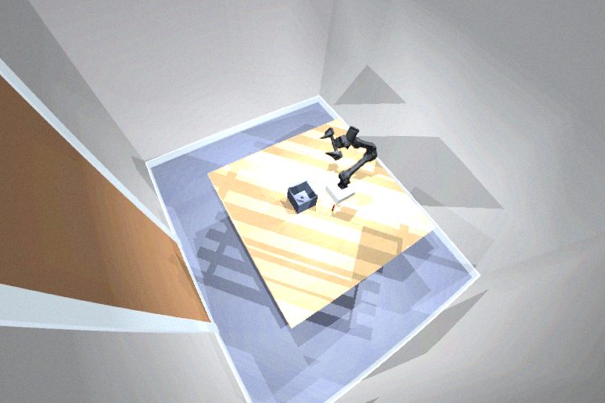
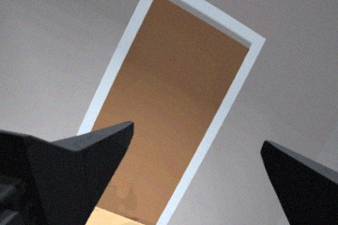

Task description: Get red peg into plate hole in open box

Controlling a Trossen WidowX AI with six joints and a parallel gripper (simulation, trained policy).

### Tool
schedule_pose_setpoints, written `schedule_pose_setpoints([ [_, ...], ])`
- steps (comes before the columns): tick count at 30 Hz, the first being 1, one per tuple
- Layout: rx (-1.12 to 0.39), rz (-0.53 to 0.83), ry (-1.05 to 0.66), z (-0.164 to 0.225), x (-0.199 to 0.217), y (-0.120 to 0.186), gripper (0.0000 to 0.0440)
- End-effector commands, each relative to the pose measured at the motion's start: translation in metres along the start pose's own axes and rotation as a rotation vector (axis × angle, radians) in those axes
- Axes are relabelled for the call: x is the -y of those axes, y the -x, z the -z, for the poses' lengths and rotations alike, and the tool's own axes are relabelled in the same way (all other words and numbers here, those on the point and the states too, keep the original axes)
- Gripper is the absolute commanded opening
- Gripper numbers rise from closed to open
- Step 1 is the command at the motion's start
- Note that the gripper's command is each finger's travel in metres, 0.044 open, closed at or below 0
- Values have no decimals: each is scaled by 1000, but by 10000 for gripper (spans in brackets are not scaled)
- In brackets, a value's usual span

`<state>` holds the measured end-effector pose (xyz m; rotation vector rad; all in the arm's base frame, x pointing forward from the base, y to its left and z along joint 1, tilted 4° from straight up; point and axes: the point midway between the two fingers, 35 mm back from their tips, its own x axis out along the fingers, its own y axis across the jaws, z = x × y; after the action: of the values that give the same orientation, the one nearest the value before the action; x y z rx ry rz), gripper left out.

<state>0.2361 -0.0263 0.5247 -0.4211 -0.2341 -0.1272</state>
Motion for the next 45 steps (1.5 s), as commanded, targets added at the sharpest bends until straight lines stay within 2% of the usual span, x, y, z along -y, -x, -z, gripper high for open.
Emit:
schedule_pose_setpoints([
  [1, -76, -28, -66, 19, -8, -1, 440],
  [14, -386, -188, -347, 84, -63, 0, 440],
  [26, -693, -289, -602, 130, -119, 17, 440],
  [36, -980, -304, -784, 165, -160, 40, 440],
  [45, -1248, -247, -910, 193, -191, 66, 440],
])
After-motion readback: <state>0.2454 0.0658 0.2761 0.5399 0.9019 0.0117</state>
